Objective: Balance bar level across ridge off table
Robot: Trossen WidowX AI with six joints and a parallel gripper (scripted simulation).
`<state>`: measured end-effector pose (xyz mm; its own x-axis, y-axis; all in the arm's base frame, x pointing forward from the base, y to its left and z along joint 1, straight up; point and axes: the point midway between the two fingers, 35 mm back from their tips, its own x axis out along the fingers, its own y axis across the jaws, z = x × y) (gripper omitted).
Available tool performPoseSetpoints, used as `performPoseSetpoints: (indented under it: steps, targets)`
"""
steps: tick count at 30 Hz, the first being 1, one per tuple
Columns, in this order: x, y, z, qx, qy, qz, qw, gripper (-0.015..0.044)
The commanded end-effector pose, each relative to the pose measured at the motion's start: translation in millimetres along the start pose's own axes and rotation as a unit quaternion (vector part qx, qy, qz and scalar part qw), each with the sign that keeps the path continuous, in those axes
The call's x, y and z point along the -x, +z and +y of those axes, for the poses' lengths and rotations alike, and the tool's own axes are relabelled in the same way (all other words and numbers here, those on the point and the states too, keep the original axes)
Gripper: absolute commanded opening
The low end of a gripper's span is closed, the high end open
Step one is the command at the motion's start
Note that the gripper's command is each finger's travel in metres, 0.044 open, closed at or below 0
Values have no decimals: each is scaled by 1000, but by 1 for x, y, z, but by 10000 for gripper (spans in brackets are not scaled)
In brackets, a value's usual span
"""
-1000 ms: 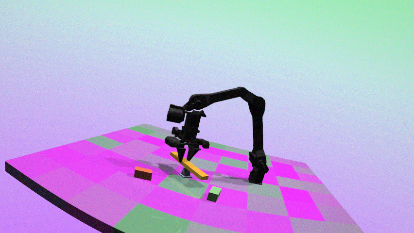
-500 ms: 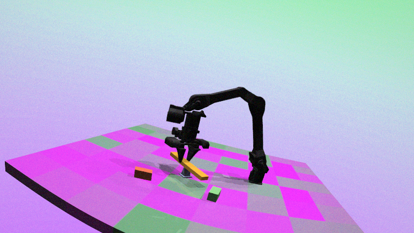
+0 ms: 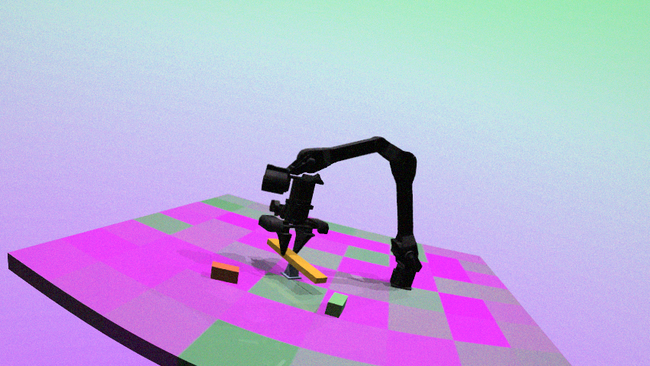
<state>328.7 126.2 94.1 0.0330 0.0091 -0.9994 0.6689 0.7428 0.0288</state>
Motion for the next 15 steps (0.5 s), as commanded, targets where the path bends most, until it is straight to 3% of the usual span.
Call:
performPoseSetpoints:
  steps: [1, 15]
  targets:
    - [-1, 0, 0, -2, 1, 2, 1000, 0]
    - [-2, -1, 0, -2, 1, 2, 1000, 0]
